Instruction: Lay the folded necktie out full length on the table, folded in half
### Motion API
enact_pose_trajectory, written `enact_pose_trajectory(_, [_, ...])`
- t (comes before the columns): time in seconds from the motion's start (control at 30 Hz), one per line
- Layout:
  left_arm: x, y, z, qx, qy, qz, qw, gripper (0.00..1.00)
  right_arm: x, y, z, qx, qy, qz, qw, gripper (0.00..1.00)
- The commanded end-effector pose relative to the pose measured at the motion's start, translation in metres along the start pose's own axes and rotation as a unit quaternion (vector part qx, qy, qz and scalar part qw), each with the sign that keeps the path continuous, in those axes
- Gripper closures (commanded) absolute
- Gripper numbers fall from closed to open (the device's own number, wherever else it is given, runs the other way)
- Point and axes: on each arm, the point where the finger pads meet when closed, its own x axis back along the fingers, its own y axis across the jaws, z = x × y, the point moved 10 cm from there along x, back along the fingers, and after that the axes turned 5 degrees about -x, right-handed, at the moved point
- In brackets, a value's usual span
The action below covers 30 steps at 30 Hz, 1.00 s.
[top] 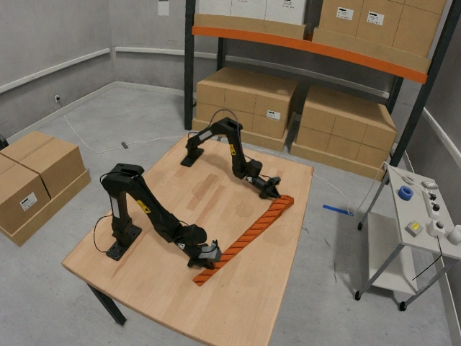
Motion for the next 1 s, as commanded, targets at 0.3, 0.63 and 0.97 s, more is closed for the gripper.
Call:
enact_pose_trajectory(0.3, [0.0053,0.0056,-0.0044,-0.006,-0.001,-0.010,1.000,0.98,-0.0027,-0.0027,0.0047,0.002,0.007,0.000,1.000,0.96])
enact_pose_trajectory(0.63, [0.0063,0.0040,-0.0046,-0.006,-0.001,-0.010,1.000,0.98,-0.0027,-0.0027,0.0047,0.002,0.007,0.000,1.000,0.96])
enact_pose_trajectory(0.97, [0.0064,0.0040,-0.0046,-0.006,-0.001,-0.010,1.000,0.98,-0.0027,-0.0027,0.0047,0.002,0.007,0.000,1.000,0.96])
